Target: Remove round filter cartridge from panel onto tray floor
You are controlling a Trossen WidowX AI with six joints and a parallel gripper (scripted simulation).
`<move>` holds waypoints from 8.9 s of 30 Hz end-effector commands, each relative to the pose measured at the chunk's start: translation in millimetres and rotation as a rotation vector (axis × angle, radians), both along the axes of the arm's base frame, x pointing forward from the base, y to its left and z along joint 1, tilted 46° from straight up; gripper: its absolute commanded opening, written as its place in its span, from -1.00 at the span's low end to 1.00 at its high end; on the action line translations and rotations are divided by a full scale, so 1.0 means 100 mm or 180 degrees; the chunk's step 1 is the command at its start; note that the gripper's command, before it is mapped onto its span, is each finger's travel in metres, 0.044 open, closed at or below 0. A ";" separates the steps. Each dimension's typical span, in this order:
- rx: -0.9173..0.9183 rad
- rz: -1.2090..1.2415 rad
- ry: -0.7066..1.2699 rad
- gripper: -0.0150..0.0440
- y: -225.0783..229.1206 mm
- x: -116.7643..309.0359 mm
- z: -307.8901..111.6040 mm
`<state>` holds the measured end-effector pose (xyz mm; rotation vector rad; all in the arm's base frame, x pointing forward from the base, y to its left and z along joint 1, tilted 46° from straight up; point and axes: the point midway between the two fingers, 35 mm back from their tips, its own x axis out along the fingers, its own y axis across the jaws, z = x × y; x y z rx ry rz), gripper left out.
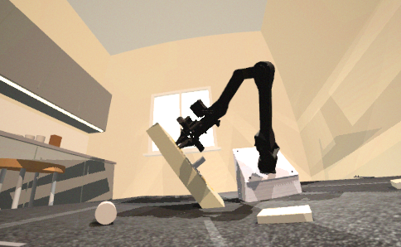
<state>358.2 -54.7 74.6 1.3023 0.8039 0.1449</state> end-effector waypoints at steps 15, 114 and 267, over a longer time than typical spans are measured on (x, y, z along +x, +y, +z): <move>-0.1014 0.0612 -0.0669 -0.49 0.05 0.06 -0.03; -0.0904 0.0545 -0.0573 -0.49 -0.11 -0.81 0.04; -0.1197 0.2025 -0.0185 -0.49 -0.70 -0.87 0.22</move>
